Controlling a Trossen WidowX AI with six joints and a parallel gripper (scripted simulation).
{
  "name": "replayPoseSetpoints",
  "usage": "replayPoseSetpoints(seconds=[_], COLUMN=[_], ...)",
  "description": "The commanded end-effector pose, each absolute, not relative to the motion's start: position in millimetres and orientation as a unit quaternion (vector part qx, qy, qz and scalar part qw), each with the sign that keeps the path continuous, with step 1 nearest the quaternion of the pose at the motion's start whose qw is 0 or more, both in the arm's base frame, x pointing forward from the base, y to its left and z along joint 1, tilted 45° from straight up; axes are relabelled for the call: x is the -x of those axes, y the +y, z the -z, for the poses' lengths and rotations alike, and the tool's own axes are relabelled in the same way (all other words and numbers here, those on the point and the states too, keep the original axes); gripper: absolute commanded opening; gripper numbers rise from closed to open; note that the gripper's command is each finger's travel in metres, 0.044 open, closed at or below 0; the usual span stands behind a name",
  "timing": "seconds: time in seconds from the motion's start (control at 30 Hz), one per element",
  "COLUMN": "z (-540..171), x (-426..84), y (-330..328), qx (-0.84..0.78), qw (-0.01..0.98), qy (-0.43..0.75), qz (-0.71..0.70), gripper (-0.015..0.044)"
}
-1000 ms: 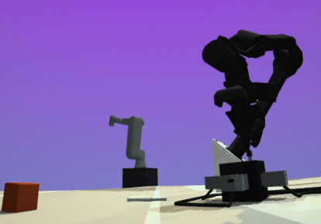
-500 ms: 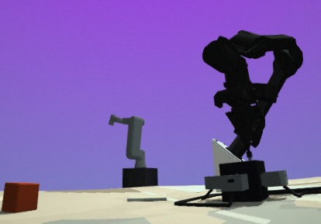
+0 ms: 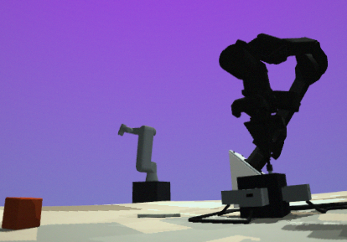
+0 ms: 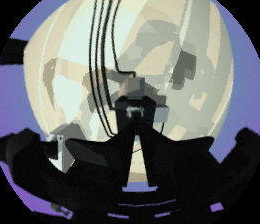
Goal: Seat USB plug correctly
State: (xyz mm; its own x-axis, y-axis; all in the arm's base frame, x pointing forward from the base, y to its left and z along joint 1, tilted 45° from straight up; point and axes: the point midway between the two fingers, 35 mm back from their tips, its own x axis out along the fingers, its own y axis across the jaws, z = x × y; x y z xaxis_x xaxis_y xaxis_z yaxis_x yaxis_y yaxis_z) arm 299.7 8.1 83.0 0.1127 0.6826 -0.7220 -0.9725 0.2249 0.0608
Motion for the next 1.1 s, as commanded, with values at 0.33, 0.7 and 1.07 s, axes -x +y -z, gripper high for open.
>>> replayPoseSetpoints(seconds=[0.33, 0.7, 1.07], z=[-80.5, -79.6, -78.6], x=[-298.8, -298.9, -299.1], y=[9.9, 10.8, 11.7], qx=[0.220, 0.220, 0.220], qw=[0.712, 0.712, 0.712], qy=[0.327, 0.327, 0.327], qz=[-0.581, -0.581, -0.581], gripper=[0.0000, 0.0000, 0.0000])
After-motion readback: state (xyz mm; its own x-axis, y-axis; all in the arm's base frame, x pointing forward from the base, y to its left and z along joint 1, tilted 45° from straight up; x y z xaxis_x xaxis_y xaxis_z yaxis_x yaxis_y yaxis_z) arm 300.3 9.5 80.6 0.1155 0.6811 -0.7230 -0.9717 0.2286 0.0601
